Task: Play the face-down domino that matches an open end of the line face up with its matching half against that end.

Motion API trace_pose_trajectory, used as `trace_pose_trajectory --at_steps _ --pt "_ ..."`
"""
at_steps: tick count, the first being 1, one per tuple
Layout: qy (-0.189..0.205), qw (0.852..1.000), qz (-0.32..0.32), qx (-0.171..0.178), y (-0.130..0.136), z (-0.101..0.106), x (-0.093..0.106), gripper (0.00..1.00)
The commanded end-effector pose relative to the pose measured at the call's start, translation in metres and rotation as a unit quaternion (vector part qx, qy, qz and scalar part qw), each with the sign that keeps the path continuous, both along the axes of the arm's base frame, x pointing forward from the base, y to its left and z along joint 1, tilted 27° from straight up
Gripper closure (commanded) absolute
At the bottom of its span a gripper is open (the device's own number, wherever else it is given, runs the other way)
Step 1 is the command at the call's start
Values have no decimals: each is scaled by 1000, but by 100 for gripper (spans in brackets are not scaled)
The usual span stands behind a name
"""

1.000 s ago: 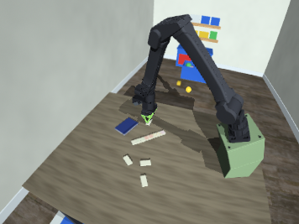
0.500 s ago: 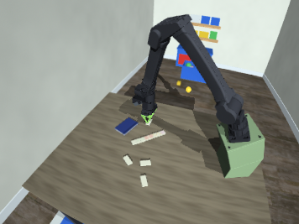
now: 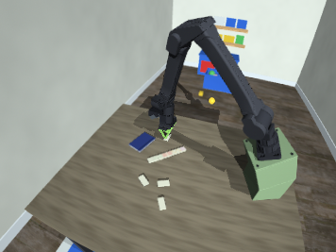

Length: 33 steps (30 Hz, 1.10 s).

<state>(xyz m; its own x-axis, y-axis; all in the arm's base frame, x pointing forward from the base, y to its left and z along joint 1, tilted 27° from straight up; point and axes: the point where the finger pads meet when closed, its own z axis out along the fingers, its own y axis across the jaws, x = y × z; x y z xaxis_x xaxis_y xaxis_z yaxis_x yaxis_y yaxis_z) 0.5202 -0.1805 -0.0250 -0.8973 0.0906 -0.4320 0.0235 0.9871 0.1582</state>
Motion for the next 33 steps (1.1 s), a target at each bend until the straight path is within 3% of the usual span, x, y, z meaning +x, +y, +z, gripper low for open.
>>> trace_pose_trajectory --at_steps 1,7,8,17,24,25,33 --pt "-20 1000 -2 -6 -5 13 17 30" --pt "-20 1000 -2 -6 -5 13 17 30" --pt "-5 1000 -1 -2 -2 4 3 30" --pt "-19 1000 -1 -5 -4 12 17 30" --pt "-19 1000 -1 -5 -4 12 17 30" --pt "-5 1000 0 -1 -1 2 4 30" --pt "-17 1000 0 -4 -1 -6 23 30"
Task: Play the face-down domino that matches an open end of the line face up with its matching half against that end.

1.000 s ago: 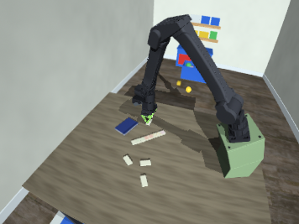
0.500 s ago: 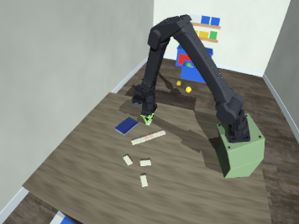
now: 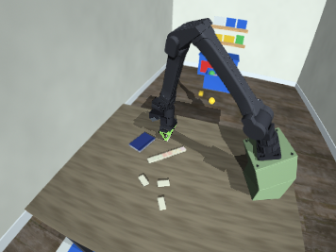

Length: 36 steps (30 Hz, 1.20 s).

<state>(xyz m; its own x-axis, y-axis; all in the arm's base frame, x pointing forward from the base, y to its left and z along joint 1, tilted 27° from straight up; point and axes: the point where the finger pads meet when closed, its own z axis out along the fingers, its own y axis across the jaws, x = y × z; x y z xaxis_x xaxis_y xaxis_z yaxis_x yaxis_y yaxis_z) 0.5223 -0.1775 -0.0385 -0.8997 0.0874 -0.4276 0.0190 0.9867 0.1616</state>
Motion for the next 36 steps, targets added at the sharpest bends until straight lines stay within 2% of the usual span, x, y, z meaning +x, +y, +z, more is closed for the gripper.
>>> trace_pose_trajectory --at_steps 1,8,9,18,25,26,36 --pt "-21 1000 -3 -6 -4 7 24 30" --pt "-21 1000 -3 -6 -4 7 24 30" --pt "-4 1000 0 -2 0 -3 8 30" --pt "-22 1000 -4 -7 -4 8 25 30" --pt "-22 1000 -4 -7 -4 8 25 30" --pt "-6 1000 -1 -2 0 -2 9 51" --pt "-22 1000 -4 -7 -4 8 25 51"
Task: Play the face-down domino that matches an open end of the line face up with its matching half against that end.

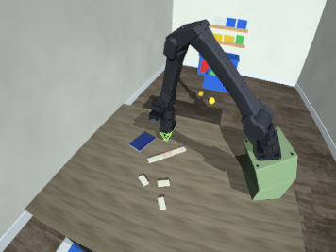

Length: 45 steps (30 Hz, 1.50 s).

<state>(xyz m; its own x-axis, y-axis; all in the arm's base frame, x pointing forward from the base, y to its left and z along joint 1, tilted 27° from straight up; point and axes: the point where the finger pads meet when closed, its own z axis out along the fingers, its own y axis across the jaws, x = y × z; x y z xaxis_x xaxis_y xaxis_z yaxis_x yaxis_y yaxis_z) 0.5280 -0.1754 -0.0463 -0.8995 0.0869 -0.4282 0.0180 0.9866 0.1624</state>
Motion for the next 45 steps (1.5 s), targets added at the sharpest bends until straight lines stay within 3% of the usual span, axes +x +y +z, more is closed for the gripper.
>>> trace_pose_trajectory --at_steps 1,6,7,16,23,24,33,40,41,45 --pt "-22 1000 -4 -7 -6 15 19 51" --pt "-22 1000 -4 -7 -6 15 19 51" --pt "-6 1000 -1 -2 -2 5 3 51" --pt "-22 1000 -4 -7 -6 15 19 51" --pt "-22 1000 -4 -7 -6 15 19 51" --pt "-6 1000 -1 -2 -2 5 3 51" --pt "-22 1000 -4 -7 -6 15 19 51" --pt "-22 1000 -4 -7 -6 15 19 51" --pt "-6 1000 -1 -2 -2 5 3 51" --pt "-13 1000 -2 -4 -4 10 10 51"
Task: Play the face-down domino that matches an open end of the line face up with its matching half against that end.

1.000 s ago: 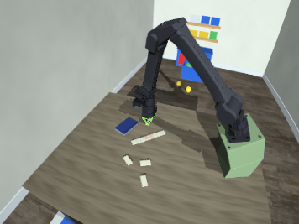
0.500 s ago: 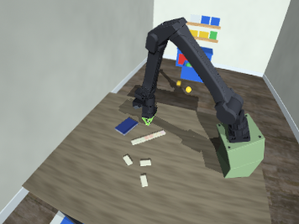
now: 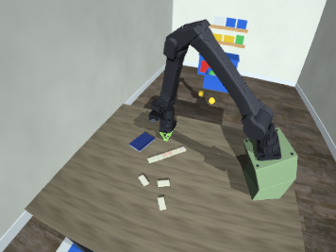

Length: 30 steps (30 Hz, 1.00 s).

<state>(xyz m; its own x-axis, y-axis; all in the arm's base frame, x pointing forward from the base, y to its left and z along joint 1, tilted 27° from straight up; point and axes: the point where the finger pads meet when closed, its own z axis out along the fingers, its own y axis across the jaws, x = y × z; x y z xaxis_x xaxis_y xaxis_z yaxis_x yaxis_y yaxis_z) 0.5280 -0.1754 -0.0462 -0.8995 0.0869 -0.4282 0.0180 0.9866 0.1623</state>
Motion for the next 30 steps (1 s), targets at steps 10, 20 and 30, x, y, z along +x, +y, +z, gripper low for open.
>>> trace_pose_trajectory --at_steps 10,20,30 --pt "-22 1000 -4 -7 -6 15 19 51" --pt "-19 1000 -4 -7 -10 41 1 51" --pt "-10 1000 -1 -3 -2 38 -1 51"
